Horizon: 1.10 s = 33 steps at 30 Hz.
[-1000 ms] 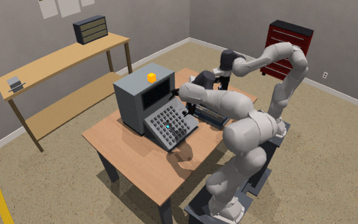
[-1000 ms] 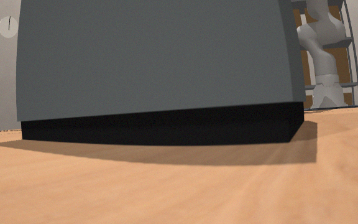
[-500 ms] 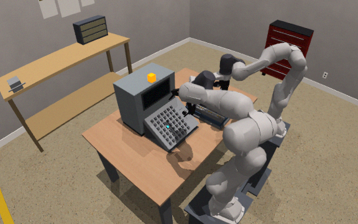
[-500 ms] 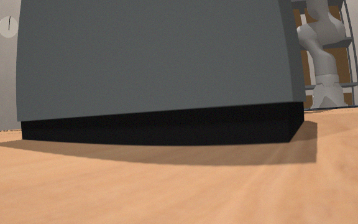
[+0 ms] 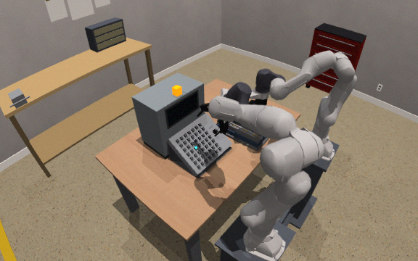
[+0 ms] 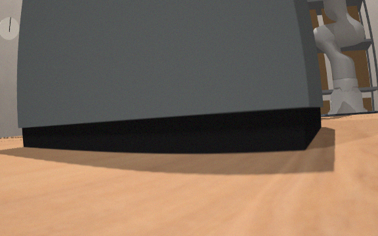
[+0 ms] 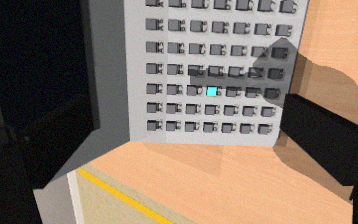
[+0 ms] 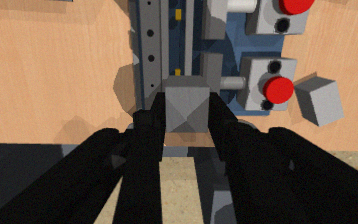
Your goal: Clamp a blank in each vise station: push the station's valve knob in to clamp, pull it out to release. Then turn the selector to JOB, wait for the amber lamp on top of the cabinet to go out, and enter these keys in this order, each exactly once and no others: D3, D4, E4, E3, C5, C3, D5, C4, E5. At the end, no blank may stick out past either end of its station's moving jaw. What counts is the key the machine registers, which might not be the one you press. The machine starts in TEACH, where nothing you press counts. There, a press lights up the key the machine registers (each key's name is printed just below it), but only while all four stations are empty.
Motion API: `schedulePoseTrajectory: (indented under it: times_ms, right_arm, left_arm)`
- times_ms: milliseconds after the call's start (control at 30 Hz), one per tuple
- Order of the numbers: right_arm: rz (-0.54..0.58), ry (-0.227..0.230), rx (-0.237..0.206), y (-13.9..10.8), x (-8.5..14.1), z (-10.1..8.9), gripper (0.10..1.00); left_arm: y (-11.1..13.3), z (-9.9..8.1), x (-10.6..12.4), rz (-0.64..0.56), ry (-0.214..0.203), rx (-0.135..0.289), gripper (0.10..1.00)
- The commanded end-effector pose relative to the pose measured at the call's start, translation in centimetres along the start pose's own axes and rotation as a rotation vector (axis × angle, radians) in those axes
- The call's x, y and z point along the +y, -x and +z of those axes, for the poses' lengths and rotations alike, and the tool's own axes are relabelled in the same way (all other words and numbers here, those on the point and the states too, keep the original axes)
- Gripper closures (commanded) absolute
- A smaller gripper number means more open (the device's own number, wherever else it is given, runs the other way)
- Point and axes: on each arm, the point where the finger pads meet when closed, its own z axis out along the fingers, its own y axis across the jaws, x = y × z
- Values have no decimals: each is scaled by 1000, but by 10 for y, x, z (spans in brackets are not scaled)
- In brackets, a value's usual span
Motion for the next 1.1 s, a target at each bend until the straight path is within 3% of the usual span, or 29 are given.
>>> schedulePoseTrajectory:
  times_ms: [0,1067]
  right_arm:
    - [-3,-8,21,-7,-3,0,999]
    - [8,-8,21,-10,-3,5,999]
  left_arm:
    - [0,0,0,0,0,0,98]
    - [0,0,0,0,0,0,98]
